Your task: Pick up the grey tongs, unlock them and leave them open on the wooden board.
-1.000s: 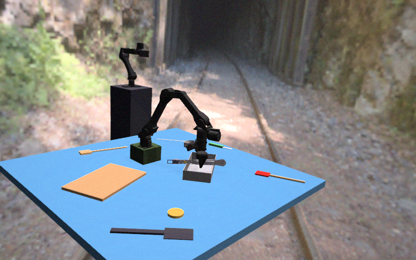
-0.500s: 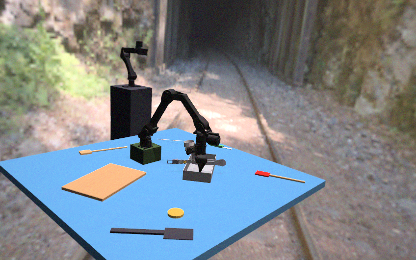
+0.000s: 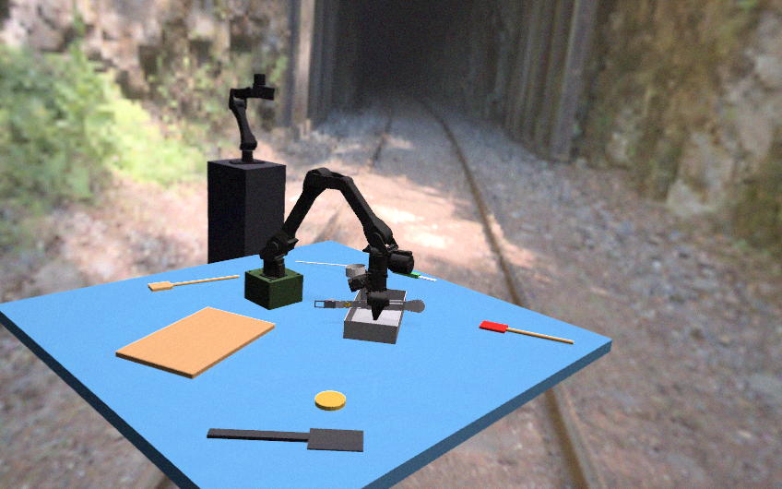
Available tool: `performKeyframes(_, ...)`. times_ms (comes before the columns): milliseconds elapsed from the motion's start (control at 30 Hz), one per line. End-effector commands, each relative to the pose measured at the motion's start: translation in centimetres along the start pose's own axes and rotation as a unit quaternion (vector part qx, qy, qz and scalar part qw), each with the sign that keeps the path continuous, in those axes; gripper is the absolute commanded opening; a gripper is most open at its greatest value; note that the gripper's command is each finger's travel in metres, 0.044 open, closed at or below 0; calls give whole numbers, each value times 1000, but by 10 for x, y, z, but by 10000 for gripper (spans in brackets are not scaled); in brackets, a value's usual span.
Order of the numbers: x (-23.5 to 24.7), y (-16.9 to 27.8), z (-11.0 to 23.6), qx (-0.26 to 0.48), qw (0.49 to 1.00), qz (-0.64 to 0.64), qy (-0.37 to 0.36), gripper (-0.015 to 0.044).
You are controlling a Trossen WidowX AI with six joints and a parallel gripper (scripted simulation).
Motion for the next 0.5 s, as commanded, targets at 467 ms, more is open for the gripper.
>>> performKeyframes(467, 0, 0, 0, 0, 1000, 0, 0, 38)
Point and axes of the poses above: the point midway between the two fingers, 35 mm back from their tips, its own z axis back along the fingers, its own x axis across the jaws, y = z × x, the point moved 10 cm from there along z, back along the fingers, and after that the axes turned 15 degrees about -z, right-handed, at the moved point
